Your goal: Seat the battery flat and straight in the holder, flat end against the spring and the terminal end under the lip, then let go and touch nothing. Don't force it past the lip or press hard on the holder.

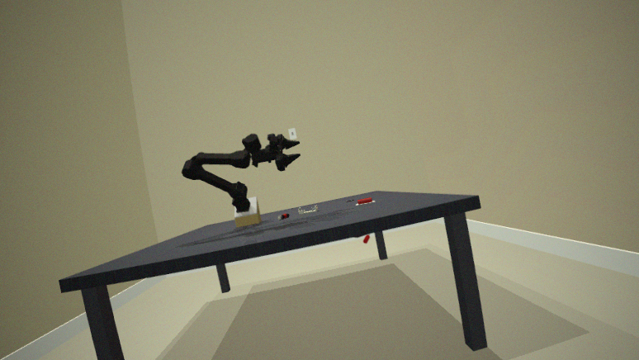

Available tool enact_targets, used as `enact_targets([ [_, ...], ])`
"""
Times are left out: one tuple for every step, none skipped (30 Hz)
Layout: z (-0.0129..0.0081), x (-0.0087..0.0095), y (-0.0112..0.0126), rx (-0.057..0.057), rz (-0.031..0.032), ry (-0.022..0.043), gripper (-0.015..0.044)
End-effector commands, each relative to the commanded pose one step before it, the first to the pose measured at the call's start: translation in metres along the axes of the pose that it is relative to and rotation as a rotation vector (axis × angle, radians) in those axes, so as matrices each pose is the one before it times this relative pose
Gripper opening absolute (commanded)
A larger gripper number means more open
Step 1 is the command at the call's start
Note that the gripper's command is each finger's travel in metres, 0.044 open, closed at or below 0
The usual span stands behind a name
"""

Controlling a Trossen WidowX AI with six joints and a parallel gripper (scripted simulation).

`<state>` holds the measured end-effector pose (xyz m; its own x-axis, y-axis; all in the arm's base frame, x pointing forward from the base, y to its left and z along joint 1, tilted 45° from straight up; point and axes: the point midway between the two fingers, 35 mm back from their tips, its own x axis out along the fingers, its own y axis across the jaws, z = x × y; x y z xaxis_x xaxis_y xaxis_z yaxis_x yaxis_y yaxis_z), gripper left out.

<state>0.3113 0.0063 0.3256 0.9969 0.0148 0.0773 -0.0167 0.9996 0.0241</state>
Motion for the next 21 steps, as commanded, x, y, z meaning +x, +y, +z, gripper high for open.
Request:
enact_targets([
  [-0.00483,0.00155,-0.00002,-0.0058,-0.00410,0.01963,0.0374],
  [-0.01446,0.00438,0.00013,-0.0188,-0.01158,0.05902,0.0347],
  [-0.02382,0.00688,0.00092,-0.0358,-0.01700,0.09861,0.0321],
  [-0.02830,0.00809,0.00238,-0.0513,-0.01713,0.12008,0.0295],
  [-0.02018,0.00627,0.00283,-0.0433,-0.01041,0.08854,0.0269],
  [-0.01260,0.00421,0.00231,-0.0303,-0.00579,0.05682,0.0242],
  [-0.01557,0.00514,0.00326,-0.0409,-0.00634,0.07138,0.0224],
  [-0.01726,0.00569,0.00417,-0.0503,-0.00605,0.08094,0.0224],
  [-0.01792,0.00594,0.00498,-0.0584,-0.00528,0.08635,0.0224],
  [-0.01747,0.00586,0.00556,-0.0639,-0.00426,0.08692,0.0224],
  [-0.01657,0.00564,0.00595,-0.0679,-0.00334,0.08538,0.0224],
  [-0.01558,0.00537,0.00623,-0.0714,-0.00263,0.08339,0.0224],
  [-0.01458,0.00507,0.00640,-0.0745,-0.00214,0.08123,0.0224],
  [-0.01366,0.00476,0.00652,-0.0778,-0.00187,0.07947,0.0224],
  [-0.01294,0.00450,0.00664,-0.0820,-0.00180,0.07881,0.0224],
  [-0.01232,0.00423,0.00674,-0.0871,-0.00193,0.07888,0.0224],
  [-0.01189,0.00398,0.00686,-0.0938,-0.00228,0.08032,0.0224],
  [-0.01150,0.00370,0.00693,-0.1016,-0.00286,0.08237,0.0224],
  [-0.01126,0.00338,0.00700,-0.1120,-0.00377,0.08610,0.0224],
  [-0.01112,0.00298,0.00699,-0.1254,-0.00509,0.09149,0.0224],
  [-0.00770,0.00189,0.00501,-0.0985,-0.00471,0.06886,0.0224],
])
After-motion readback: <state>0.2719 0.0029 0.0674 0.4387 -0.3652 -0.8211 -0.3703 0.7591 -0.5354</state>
